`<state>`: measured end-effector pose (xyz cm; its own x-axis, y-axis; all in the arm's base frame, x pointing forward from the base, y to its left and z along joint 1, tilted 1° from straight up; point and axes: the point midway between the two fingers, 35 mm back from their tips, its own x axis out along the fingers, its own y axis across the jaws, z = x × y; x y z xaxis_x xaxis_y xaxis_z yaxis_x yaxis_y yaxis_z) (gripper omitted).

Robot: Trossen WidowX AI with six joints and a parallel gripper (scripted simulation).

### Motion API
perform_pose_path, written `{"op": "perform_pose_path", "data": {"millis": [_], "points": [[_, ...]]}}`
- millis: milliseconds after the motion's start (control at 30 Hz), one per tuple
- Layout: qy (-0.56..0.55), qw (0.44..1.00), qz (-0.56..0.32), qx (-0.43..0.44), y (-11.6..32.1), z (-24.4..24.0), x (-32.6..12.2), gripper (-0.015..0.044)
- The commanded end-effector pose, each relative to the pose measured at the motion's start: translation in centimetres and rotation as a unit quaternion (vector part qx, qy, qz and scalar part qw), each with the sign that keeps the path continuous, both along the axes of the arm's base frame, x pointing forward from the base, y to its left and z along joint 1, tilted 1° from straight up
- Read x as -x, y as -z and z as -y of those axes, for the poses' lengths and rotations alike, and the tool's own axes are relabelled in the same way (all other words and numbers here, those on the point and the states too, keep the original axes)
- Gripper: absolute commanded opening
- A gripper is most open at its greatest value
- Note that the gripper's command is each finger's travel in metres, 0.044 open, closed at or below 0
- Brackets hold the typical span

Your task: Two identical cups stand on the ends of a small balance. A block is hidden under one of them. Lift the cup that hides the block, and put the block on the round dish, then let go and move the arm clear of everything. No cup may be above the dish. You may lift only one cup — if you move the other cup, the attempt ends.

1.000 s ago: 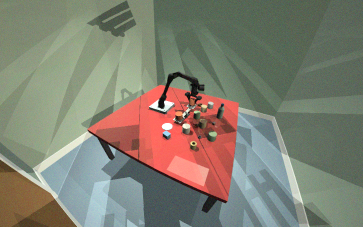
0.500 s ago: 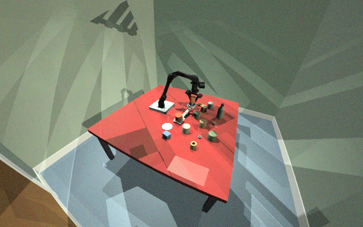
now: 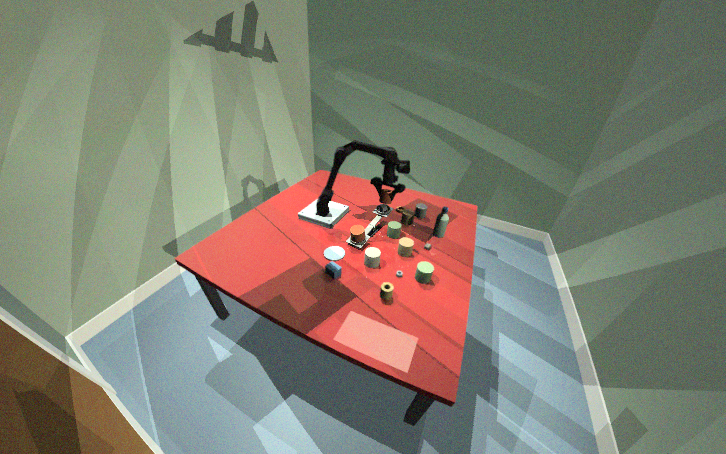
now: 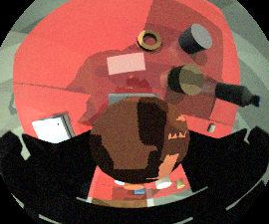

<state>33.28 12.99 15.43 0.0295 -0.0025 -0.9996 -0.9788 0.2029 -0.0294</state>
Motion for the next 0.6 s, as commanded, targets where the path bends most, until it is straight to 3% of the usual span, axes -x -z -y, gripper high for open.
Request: {"op": "perform_pose_path", "data": {"millis": [0,567], "points": [[-0.001,1.000,0.005,-0.003,-0.8,-0.1,0.0,0.0000],[-0.001,1.000,0.004,-0.003,-3.0,0.1,0.5,0.0000]]}}
